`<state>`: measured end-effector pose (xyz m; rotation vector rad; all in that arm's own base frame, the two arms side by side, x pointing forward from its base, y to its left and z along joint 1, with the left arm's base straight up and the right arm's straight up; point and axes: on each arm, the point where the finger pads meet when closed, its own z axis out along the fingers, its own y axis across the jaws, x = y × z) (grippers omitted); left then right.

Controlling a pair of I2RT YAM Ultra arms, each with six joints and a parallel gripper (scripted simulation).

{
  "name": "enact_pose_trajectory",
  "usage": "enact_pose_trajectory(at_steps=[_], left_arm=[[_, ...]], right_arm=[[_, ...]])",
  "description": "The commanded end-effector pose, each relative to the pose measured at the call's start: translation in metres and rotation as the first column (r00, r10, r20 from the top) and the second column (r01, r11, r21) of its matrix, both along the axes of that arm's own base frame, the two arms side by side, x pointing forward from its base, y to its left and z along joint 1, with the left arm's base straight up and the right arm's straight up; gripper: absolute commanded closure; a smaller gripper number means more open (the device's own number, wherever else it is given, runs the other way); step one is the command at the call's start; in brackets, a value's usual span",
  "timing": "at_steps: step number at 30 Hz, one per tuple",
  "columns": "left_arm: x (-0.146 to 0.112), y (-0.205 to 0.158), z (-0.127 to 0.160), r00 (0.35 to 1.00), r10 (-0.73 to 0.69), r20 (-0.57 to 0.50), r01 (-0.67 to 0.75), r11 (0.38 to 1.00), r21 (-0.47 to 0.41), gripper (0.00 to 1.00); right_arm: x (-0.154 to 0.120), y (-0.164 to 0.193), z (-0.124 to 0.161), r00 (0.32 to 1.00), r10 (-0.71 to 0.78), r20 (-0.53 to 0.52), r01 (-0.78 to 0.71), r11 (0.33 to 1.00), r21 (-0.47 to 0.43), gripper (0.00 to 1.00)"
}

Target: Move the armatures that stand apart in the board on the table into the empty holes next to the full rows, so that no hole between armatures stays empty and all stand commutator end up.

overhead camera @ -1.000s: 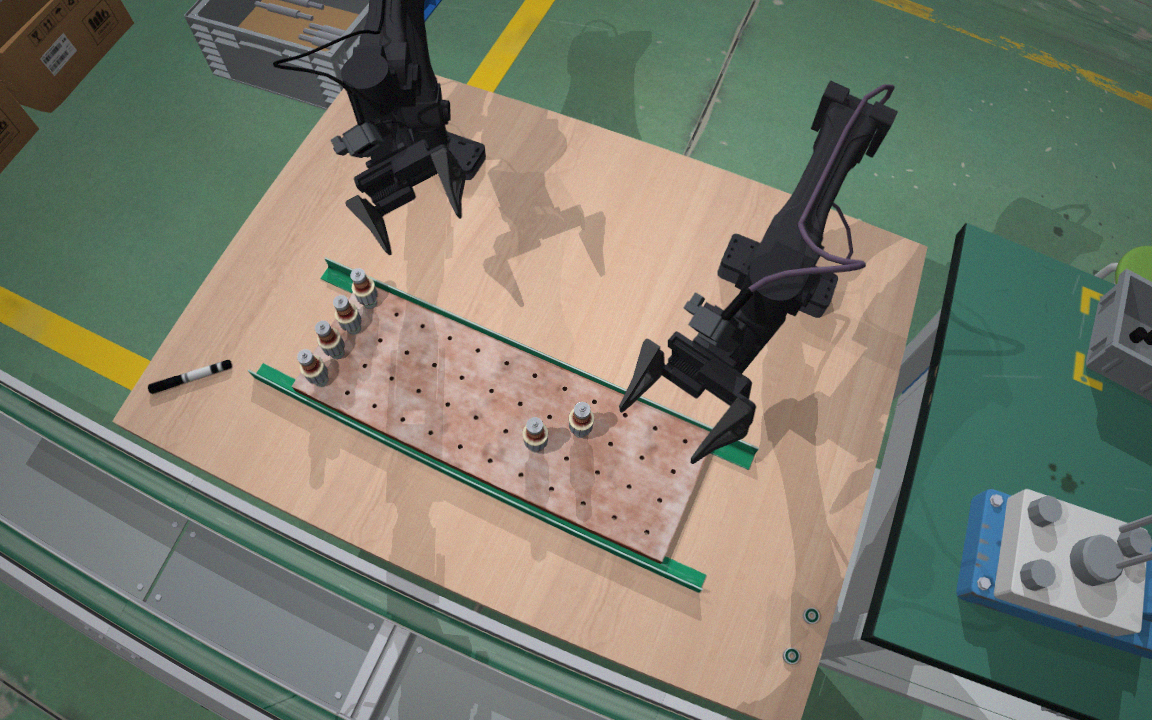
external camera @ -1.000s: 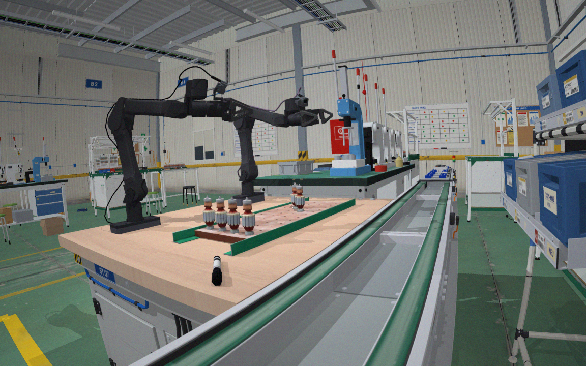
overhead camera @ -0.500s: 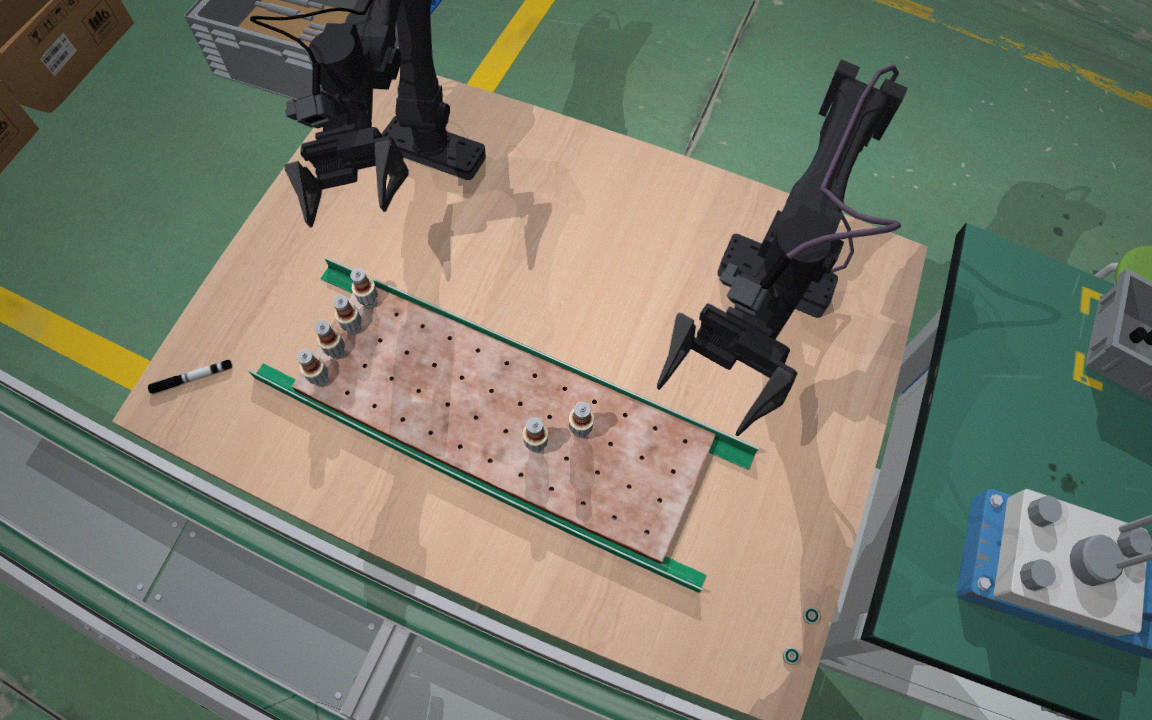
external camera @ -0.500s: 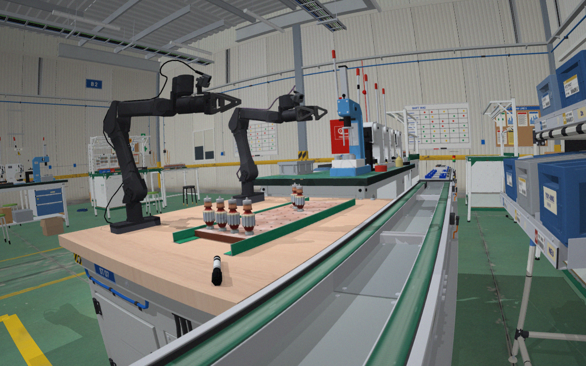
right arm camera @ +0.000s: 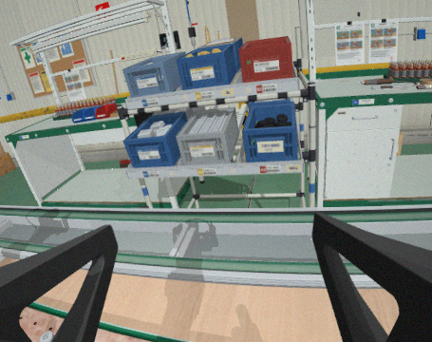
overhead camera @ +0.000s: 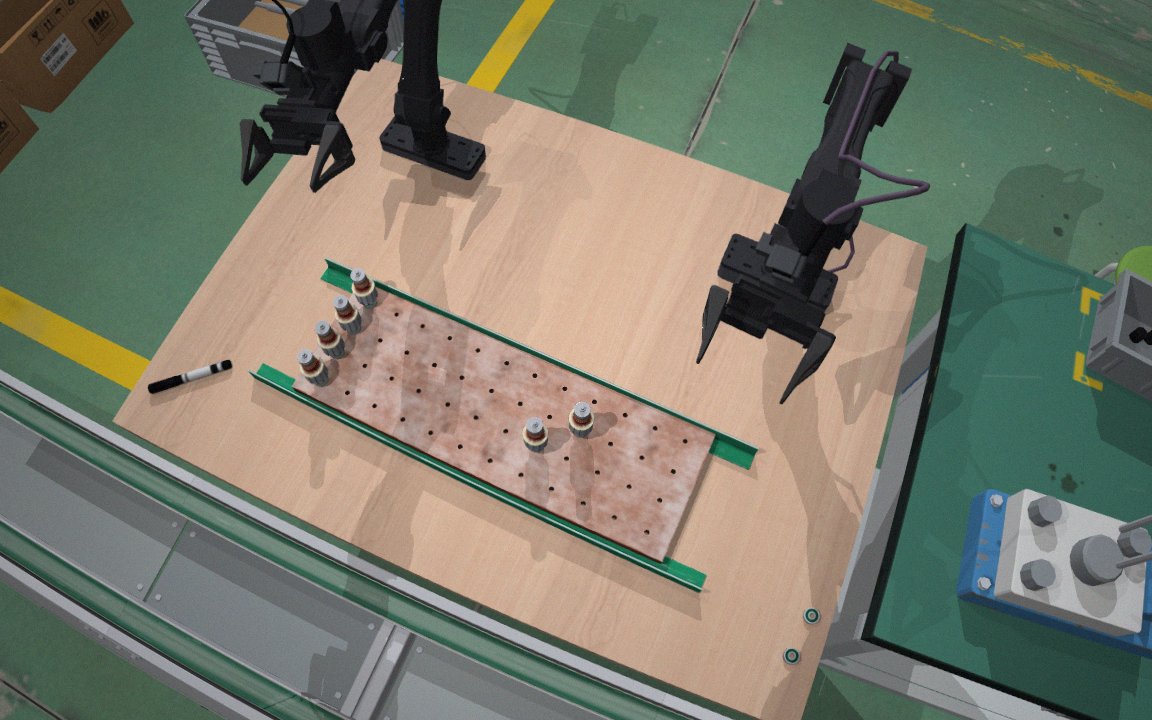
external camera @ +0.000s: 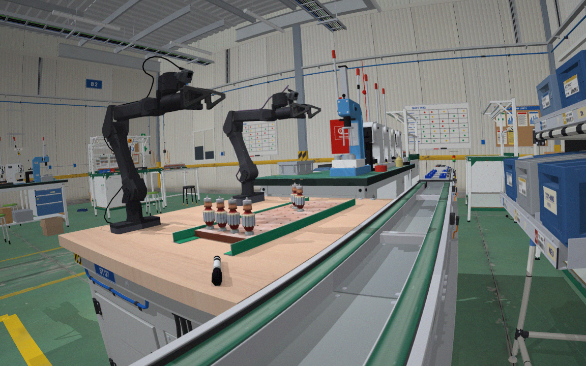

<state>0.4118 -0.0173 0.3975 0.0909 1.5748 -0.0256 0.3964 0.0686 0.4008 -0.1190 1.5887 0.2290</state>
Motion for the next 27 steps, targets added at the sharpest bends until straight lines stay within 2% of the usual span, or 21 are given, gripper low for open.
enact_pose_trajectory(at_steps=[1,9,13,17,23,27], left_arm=[[-0.018,0.015,0.01,0.998,0.059,0.005,-0.059,0.998,-0.031,0.0],[-0.039,0.028,0.009,0.994,0.112,-0.008,-0.112,0.992,-0.06,0.0],[-0.039,0.028,0.014,0.994,0.11,0.0,-0.109,0.992,-0.059,0.0],[-0.045,0.02,0.038,0.995,0.076,0.069,-0.073,0.996,-0.043,0.0],[-0.03,0.014,0.019,0.998,0.059,0.029,-0.057,0.998,-0.041,0.0],[-0.031,0.015,0.013,0.998,0.059,0.017,-0.058,0.998,-0.04,0.0]], right_arm=[[-0.01,-0.035,0.009,0.993,-0.118,0.028,0.119,0.992,-0.044,0.0],[-0.024,-0.08,0.012,0.964,-0.261,0.049,0.264,0.96,-0.092,0.0],[-0.023,-0.078,0.015,0.966,-0.253,0.054,0.257,0.963,-0.088,0.0],[-0.028,-0.071,0.028,0.971,-0.223,0.085,0.228,0.972,-0.055,0.0],[-0.014,-0.063,0.004,0.979,-0.201,0.032,0.202,0.977,-0.061,0.0],[-0.015,-0.061,0.013,0.98,-0.194,0.044,0.197,0.979,-0.057,0.0]])
